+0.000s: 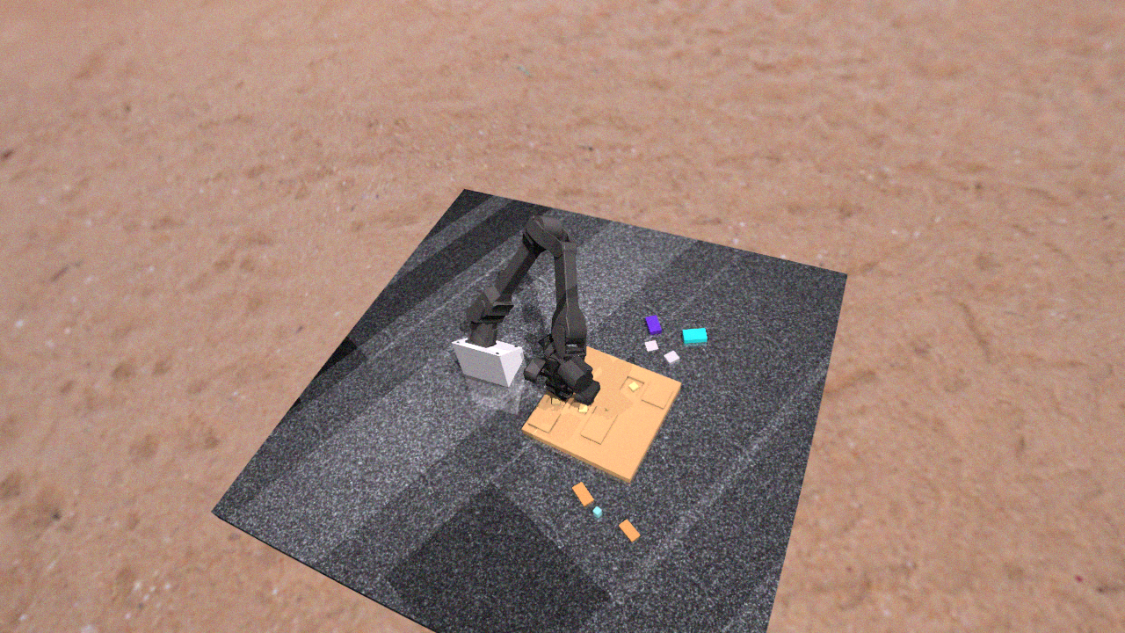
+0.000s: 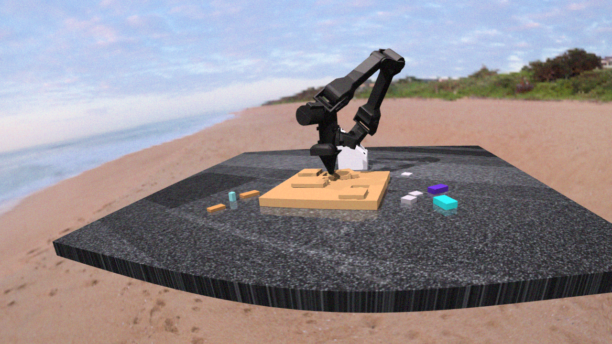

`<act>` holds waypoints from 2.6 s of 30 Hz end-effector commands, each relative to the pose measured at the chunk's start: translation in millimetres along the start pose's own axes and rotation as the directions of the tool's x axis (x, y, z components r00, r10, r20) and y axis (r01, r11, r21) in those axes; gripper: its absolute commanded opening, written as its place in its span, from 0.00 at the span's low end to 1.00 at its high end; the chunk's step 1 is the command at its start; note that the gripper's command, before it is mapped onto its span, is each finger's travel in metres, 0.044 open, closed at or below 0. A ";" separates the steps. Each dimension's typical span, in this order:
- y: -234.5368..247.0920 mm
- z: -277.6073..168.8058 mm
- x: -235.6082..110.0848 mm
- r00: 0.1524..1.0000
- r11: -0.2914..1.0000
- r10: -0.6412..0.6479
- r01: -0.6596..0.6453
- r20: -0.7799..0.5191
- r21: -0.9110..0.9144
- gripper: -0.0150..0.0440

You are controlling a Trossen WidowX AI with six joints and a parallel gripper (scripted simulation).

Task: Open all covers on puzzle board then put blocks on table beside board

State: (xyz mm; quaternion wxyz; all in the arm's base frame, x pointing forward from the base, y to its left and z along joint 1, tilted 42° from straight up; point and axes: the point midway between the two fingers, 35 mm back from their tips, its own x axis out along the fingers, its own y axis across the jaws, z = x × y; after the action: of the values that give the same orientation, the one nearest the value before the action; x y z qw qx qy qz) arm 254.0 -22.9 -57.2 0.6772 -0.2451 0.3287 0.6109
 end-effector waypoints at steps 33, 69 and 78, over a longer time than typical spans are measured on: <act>28.5 29.9 1.3 1.000 1.000 0.007 -0.007 0.003 0.003 0.25; 29.2 31.5 -39.6 1.000 1.000 0.006 -0.006 -0.001 0.003 0.25; 25.5 28.6 -44.3 1.000 0.987 0.010 -0.011 0.005 0.162 0.25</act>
State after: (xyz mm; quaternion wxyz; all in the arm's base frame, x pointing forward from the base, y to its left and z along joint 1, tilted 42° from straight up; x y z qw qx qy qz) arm 226.5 -24.5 -2.0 0.6820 -0.2193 0.3477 0.6049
